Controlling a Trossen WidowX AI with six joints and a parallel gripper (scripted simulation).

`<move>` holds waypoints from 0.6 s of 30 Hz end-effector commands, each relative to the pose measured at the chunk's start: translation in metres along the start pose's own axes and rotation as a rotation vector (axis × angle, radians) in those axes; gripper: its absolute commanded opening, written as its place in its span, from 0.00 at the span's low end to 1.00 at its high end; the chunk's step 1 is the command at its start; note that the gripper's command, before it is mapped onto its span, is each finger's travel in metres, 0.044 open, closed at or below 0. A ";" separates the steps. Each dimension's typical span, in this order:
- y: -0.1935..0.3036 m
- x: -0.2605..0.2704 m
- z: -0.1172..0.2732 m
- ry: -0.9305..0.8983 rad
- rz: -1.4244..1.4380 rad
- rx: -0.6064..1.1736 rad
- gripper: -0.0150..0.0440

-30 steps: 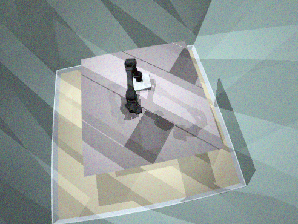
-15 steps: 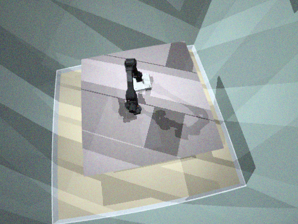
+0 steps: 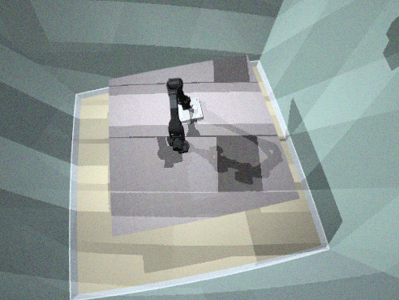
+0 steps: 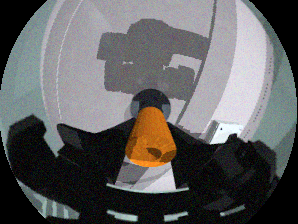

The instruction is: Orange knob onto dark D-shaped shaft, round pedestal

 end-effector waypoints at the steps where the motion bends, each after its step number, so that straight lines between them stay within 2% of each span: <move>1: -0.001 0.001 -0.001 -0.001 -0.005 -0.003 0.25; 11: -0.001 0.001 0.005 -0.001 -0.014 -0.003 0.25; 18: 0.000 0.001 0.002 -0.001 -0.215 -0.003 0.25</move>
Point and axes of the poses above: the point midway between the two fingers, 35 mm back from their tips, its own z axis back along the fingers, its own x axis across the jaws, y = z × x, the point moved 6 cm from there along z, back along the fingers, and after that the axes turned 4 degrees about z, right-handed, at the moved point
